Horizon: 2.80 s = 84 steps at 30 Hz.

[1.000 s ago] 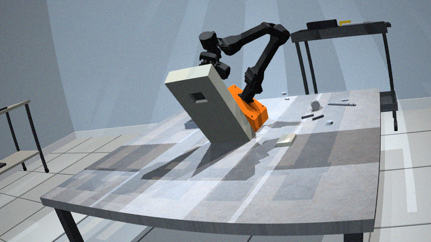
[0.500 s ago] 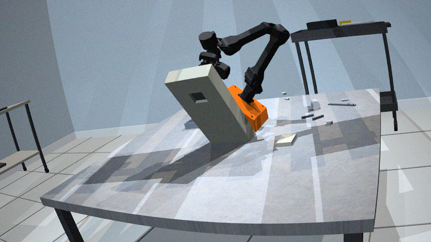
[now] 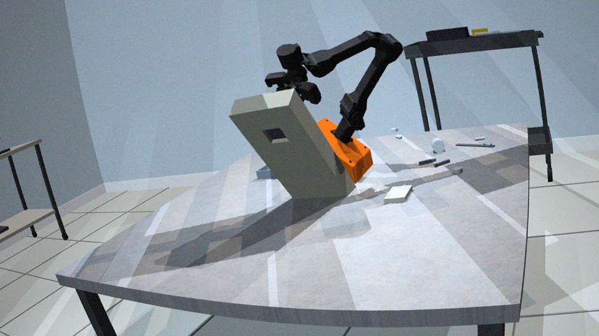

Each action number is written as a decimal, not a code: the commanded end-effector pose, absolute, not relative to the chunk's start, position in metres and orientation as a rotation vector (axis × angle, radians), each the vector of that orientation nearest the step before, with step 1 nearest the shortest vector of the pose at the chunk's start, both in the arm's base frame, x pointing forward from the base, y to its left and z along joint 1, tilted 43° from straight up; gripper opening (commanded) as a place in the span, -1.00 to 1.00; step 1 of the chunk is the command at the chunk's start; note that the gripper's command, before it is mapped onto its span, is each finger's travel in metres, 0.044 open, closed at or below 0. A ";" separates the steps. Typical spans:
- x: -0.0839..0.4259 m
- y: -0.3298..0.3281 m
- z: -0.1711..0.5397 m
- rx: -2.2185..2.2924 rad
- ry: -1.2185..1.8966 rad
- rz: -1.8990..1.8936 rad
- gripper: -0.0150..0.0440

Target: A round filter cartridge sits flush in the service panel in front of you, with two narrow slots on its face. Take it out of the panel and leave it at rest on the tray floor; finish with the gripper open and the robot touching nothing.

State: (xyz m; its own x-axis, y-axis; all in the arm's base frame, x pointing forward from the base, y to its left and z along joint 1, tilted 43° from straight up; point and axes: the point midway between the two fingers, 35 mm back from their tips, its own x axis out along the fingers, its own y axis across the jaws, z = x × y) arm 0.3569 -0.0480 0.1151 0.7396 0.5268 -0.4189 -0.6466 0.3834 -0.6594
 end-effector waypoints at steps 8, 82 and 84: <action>0.362 -0.041 0.111 -0.552 0.288 0.704 -0.49; 0.363 -0.040 0.111 0.012 0.475 0.581 -0.49; 0.363 -0.040 0.111 0.012 0.475 0.581 -0.49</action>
State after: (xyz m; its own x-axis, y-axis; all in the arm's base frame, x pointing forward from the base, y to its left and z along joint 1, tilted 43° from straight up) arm 0.3568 -0.0470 0.1147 0.7398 0.5289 -0.4159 -0.5136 0.8432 0.1587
